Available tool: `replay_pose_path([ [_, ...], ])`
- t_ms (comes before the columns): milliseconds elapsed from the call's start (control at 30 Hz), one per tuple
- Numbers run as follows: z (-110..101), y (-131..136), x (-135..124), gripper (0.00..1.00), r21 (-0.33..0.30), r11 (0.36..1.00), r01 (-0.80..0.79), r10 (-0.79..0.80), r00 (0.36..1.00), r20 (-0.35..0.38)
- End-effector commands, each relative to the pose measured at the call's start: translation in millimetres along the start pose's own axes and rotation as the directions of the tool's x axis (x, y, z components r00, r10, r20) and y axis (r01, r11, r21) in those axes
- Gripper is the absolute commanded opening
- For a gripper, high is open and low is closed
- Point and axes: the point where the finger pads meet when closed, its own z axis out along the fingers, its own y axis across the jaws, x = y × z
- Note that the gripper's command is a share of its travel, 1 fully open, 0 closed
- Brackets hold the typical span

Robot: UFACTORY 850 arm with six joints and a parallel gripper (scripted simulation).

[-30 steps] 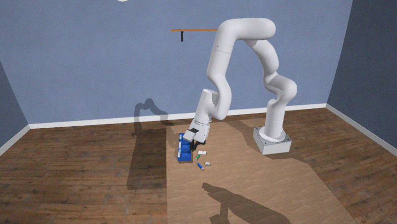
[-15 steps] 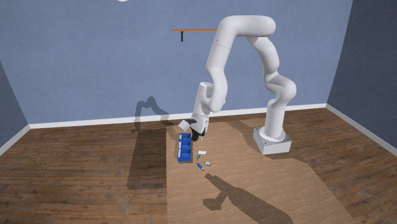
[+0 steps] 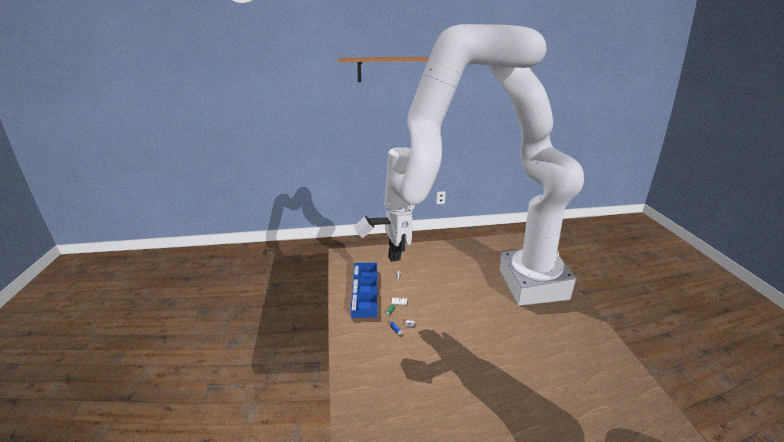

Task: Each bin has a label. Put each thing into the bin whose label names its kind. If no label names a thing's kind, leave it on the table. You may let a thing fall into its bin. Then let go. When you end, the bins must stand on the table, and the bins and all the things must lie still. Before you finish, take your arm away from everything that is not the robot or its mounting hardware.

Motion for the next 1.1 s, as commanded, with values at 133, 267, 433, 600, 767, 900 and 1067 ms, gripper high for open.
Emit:
replay_pose_path([
  [133,-13.2,14.8,-21.6,0.07,0.014,0.979,-0.205,0.204,0.976,0.076],
  [267,-13.2,14.8,-21.6,0.07,0.014,0.979,-0.205,0.204,0.976,0.076],
  [433,-13.2,14.8,-21.6,0.07,0.014,0.979,-0.205,0.204,0.976,0.076],
  [600,7.8,39.4,-13.4,0.07,0.006,0.953,-0.304,0.302,0.950,0.077],
  [767,34.0,70.0,-3.0,0.07,0.006,0.953,-0.304,0.302,0.950,0.077],
  [900,44.5,82.3,1.1,0.07,0.005,0.953,-0.304,0.302,0.950,0.077],
  [1067,70.8,113.0,11.5,0.07,0.005,0.953,-0.304,0.302,0.950,0.077],
])
